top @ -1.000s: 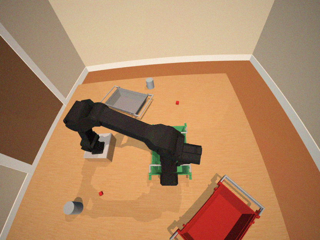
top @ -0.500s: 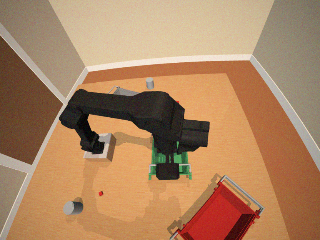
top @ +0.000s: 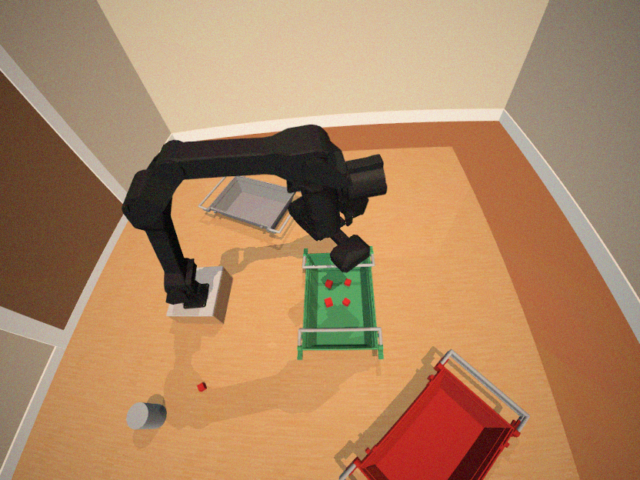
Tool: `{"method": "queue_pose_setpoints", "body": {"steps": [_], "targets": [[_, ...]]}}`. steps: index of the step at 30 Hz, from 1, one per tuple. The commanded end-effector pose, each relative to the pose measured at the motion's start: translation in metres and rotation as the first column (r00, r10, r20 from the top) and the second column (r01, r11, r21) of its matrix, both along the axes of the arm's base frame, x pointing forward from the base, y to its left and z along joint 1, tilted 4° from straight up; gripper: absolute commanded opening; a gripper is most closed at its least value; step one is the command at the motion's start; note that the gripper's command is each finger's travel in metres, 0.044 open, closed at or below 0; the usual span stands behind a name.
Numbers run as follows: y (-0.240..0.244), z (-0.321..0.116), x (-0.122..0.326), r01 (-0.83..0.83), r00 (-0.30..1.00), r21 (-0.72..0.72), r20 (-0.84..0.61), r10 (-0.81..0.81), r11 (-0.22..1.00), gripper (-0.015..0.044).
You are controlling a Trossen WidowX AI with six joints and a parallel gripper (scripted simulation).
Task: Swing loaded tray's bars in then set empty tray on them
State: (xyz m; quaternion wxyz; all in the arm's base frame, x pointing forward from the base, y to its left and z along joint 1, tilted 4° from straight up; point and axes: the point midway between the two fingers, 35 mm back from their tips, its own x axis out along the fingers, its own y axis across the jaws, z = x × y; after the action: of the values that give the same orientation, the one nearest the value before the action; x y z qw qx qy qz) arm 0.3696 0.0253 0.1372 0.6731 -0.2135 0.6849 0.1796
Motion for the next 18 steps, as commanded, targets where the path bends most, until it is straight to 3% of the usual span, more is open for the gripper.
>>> {"method": "queue_pose_setpoints", "body": {"steps": [1, 5, 8, 13, 18], "targets": [[0.057, -0.006, -0.022, -0.252, 0.968, 0.008, -0.001, 0.252, 0.968, 0.0440], [0.100, -0.016, -0.044, -0.464, 0.886, 0.019, -0.007, 0.464, 0.886, 0.0440], [0.142, -0.027, -0.073, -0.676, 0.736, 0.035, -0.010, 0.677, 0.736, 0.0440], [0.200, -0.046, -0.135, -0.924, 0.378, 0.061, -0.008, 0.926, 0.378, 0.0440], [0.237, -0.064, -0.207, -0.995, -0.051, 0.085, 0.004, 0.999, -0.051, 0.0440]]}}
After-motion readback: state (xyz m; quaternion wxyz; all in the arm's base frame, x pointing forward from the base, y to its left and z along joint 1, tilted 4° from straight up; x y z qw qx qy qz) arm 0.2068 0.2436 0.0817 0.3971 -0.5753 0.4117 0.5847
